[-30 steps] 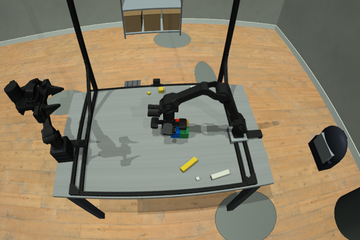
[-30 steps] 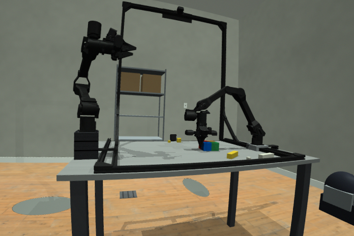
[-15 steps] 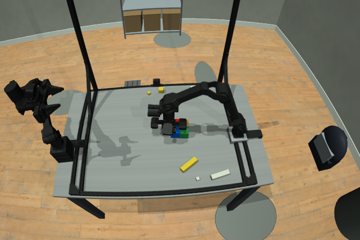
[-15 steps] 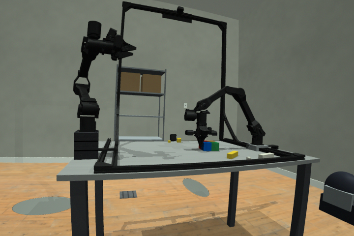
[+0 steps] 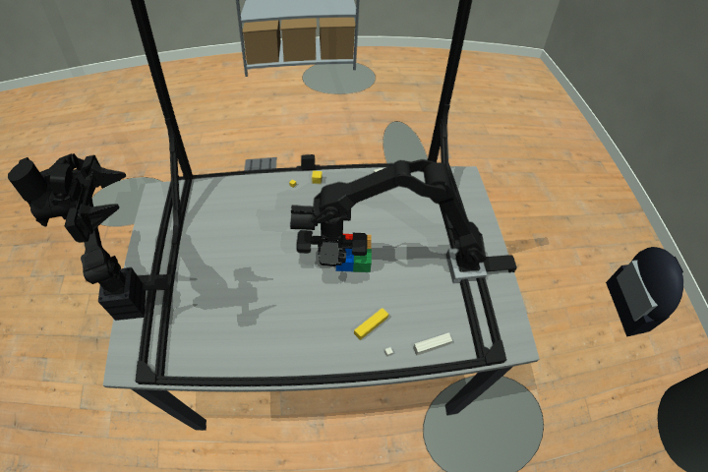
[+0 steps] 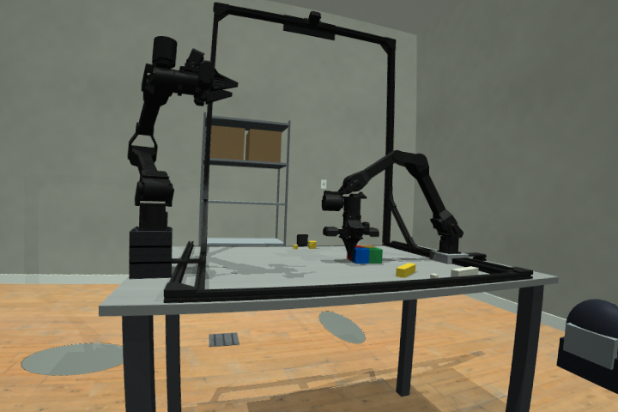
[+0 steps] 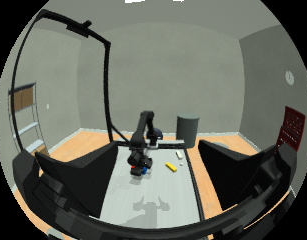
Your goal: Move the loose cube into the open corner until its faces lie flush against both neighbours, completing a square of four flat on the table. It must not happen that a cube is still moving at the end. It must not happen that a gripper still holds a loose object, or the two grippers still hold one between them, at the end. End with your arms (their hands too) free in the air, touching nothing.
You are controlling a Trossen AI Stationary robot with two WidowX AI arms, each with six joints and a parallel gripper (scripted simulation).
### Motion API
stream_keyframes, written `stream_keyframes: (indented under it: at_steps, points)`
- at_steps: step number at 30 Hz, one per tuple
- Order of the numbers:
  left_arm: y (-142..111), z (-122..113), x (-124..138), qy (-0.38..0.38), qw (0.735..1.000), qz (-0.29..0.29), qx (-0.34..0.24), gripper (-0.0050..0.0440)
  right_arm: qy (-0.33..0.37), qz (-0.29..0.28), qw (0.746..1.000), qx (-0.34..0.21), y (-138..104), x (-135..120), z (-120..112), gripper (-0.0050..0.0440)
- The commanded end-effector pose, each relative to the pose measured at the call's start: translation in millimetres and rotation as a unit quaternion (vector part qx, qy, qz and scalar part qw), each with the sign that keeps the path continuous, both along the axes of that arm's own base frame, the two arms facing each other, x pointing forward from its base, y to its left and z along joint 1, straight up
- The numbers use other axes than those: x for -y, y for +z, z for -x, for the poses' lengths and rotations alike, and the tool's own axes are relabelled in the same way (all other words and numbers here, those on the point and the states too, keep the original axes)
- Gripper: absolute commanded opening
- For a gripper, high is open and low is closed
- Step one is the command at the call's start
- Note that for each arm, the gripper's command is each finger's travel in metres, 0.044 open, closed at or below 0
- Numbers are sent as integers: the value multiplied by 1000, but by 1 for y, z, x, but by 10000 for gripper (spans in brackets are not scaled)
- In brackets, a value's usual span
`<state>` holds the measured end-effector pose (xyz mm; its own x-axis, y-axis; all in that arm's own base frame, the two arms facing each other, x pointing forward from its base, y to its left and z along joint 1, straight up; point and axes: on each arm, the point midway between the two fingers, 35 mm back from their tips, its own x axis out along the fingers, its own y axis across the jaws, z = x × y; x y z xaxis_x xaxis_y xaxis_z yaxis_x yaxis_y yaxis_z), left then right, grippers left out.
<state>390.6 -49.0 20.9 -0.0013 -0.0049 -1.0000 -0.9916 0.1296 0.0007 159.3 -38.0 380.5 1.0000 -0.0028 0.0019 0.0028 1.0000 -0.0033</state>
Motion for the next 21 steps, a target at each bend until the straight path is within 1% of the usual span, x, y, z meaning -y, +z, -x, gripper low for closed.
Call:
stream_keyframes:
  at_steps: [1, 21]
  points:
    - [0, 0, 0, 2, 1000, -2, 1, 0, 1, -2, 1000, 0, 0, 0, 0, 400]
    - [0, -2, -1, 2, 1000, -2, 1, 0, 1, -2, 1000, 0, 0, 0, 0, 400]
